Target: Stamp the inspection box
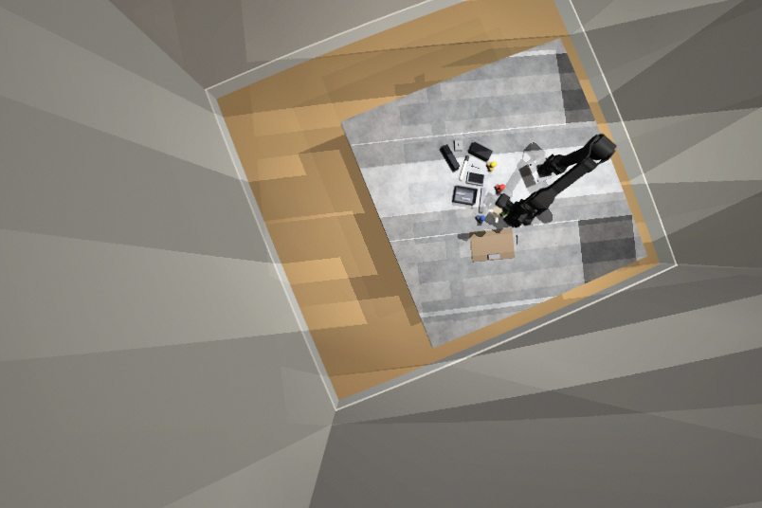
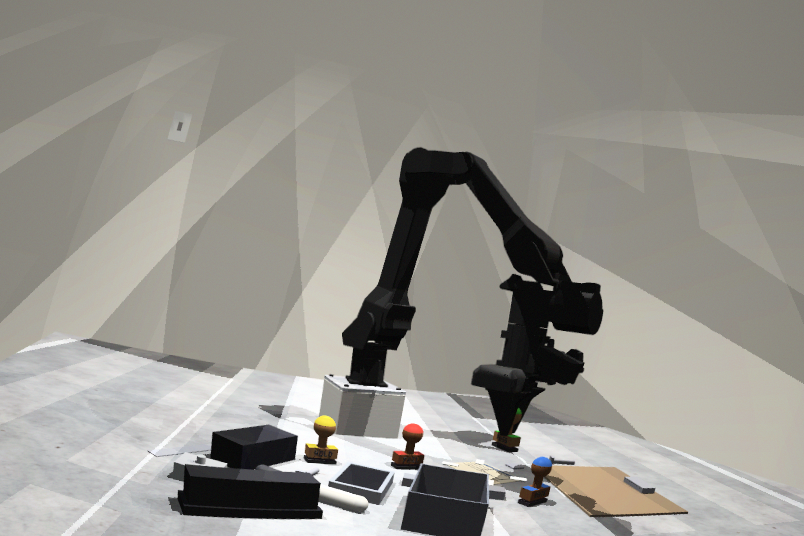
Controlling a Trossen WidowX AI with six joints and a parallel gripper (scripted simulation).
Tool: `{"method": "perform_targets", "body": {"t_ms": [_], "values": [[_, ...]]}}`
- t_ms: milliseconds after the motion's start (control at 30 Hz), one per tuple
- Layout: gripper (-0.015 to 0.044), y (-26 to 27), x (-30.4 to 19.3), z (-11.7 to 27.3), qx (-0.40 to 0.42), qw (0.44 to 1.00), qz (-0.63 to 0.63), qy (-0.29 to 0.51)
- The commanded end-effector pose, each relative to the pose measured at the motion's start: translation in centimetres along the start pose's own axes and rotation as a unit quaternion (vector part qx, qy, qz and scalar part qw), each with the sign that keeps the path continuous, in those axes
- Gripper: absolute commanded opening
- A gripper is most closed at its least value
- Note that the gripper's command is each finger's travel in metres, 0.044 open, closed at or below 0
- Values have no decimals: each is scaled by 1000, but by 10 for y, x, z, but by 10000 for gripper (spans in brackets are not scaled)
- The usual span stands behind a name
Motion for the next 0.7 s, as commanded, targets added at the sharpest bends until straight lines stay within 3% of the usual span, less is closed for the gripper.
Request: {"method": "perform_targets", "body": {"t_ms": [0,667], "values": [[0,0,-1,-5,2,1000,2,2],[0,0,-1,-18,2,1000,1,2]]}}
Point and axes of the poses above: the point midway between the two fingers, 35 mm back from their tips, its own z axis back along the fingers, its own y axis across the jaws, x = y × z, the point moved 9 cm from there along z, back along the fingers, and after that the axes turned 14 degrees about z, right-handed, at the moved point
